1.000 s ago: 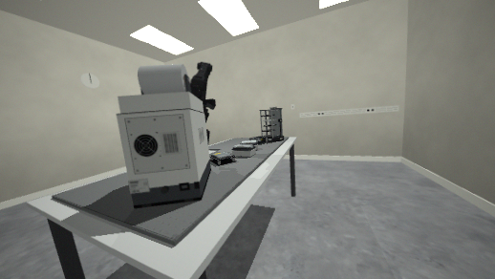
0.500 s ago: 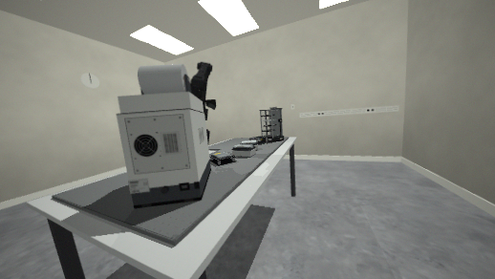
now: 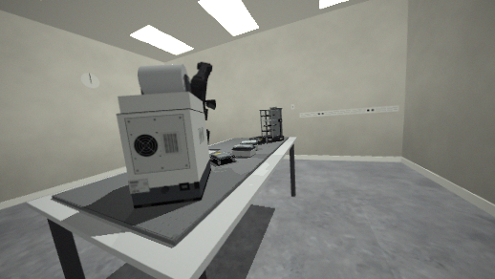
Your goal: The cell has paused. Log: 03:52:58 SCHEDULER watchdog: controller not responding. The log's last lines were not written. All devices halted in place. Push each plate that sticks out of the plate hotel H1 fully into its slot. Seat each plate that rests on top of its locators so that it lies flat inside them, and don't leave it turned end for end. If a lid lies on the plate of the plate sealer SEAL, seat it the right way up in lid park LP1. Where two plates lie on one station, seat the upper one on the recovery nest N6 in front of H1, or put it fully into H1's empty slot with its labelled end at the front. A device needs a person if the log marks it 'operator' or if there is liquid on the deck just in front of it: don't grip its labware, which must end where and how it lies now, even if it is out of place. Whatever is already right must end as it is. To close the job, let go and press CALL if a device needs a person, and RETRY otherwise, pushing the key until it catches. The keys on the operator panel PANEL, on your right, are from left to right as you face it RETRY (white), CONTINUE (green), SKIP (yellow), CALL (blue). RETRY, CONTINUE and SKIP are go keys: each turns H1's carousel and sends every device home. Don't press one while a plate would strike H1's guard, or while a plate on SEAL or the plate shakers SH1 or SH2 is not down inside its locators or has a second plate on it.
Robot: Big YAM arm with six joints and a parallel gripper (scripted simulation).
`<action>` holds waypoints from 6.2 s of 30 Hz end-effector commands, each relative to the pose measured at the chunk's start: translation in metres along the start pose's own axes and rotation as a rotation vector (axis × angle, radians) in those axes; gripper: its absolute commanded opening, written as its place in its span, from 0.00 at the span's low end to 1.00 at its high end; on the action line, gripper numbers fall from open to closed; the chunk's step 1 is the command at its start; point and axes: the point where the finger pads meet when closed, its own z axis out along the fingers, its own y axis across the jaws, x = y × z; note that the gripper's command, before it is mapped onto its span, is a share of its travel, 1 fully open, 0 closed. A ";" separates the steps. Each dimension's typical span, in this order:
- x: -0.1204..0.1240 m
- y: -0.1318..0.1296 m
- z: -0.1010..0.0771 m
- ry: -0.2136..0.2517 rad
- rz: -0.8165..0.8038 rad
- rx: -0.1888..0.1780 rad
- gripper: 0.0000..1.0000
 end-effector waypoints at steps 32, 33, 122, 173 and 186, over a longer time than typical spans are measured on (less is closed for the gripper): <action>-0.003 -0.011 0.039 -0.004 -0.016 0.025 1.00; -0.003 -0.011 0.039 -0.004 -0.016 0.025 1.00; -0.086 0.027 -0.012 -0.009 0.818 0.012 1.00; -0.213 0.100 -0.012 -0.010 0.555 0.005 1.00; -0.248 0.118 -0.021 -0.033 0.552 0.017 1.00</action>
